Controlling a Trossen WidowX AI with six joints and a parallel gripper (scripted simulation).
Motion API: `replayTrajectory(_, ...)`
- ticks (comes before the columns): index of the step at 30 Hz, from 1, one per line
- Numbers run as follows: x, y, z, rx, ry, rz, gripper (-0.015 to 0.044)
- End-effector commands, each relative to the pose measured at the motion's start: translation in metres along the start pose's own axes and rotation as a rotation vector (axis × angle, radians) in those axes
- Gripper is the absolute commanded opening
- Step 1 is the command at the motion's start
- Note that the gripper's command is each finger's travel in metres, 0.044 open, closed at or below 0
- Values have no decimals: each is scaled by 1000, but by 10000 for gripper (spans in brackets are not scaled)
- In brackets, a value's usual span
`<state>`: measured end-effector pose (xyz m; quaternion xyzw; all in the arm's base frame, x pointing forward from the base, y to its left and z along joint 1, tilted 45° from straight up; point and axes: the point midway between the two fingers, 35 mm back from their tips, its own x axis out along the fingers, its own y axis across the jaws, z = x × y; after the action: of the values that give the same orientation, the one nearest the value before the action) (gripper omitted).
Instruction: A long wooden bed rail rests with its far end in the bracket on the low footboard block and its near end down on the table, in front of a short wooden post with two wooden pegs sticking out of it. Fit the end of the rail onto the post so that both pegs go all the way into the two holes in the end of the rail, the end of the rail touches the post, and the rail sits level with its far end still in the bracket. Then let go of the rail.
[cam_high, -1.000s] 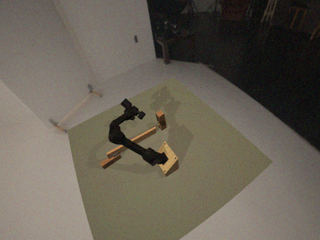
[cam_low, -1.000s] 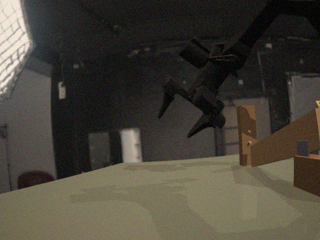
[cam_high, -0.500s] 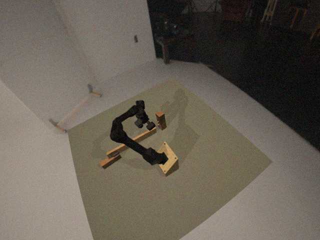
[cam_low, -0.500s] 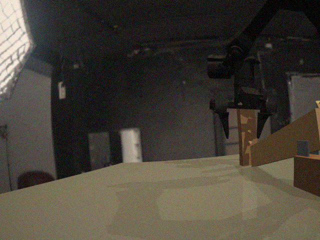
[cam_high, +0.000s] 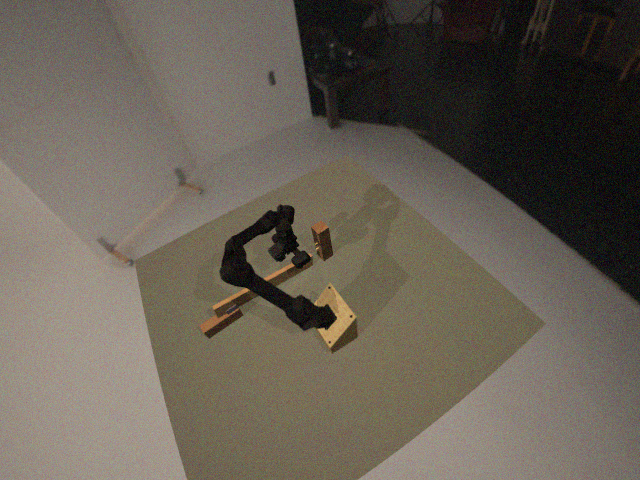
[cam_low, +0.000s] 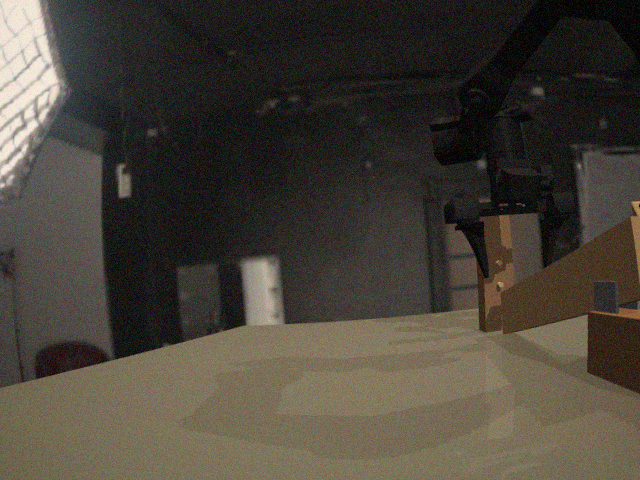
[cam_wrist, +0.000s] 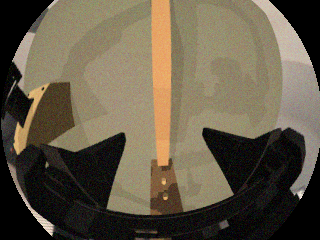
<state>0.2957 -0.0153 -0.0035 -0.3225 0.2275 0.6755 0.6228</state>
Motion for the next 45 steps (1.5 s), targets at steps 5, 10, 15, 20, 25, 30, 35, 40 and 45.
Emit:
replayTrajectory(5, 12, 0, 1, 7, -6, -2, 440)
replayTrajectory(10, 21, 0, 0, 7, -6, -2, 440)
replayTrajectory(15, 29, 0, 1, 7, -6, -2, 440)
replayTrajectory(20, 37, 0, 1, 7, -6, -2, 440)
replayTrajectory(25, 45, 0, 1, 7, -7, -2, 440)
replayTrajectory(30, 52, 0, 2, 7, -8, -2, 440)
replayTrajectory(35, 60, 1, 2, 7, -10, -2, 440)
replayTrajectory(40, 64, 2, 3, 7, -11, -2, 414)
replayTrajectory(45, 64, 2, 3, 7, -11, -2, 282)
